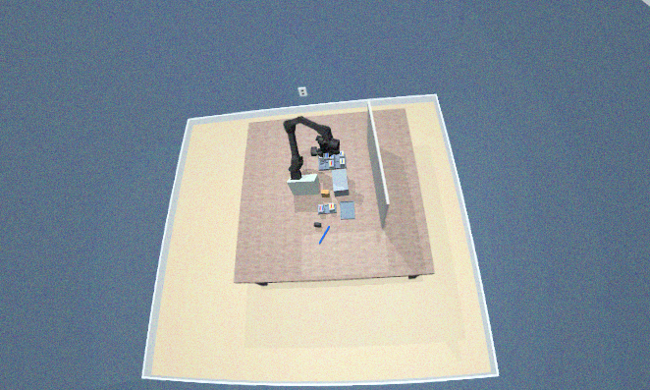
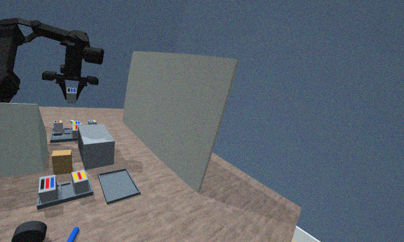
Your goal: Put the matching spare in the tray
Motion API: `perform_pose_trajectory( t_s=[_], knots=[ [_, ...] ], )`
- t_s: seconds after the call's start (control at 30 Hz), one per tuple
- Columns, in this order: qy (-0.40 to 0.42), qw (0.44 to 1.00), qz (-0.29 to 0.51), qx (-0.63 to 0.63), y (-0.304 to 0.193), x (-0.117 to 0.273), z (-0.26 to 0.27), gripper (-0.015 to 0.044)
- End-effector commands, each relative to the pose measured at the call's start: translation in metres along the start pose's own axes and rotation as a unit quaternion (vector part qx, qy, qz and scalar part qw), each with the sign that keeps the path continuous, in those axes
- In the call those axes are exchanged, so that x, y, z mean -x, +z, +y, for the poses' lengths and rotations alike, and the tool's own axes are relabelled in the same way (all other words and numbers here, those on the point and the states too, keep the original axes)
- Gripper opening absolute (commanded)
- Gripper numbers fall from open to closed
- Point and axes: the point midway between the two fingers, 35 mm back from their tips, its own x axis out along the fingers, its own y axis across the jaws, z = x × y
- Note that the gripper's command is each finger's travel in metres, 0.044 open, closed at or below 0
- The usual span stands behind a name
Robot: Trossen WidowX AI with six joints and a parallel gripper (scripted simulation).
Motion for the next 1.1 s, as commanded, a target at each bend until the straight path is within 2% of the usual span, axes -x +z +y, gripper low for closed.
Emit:
perform_pose_trajectory(
  t_s=[0.0, 1.07],
  knots=[
    [0.001, 1.0, 0.004, 0.0, -0.012, 0.004, -0.015, 0.0],
    [0.0, 1.0, 0.01, 0.002, -0.132, 0.018, -0.1, 0.0]
  ],
)
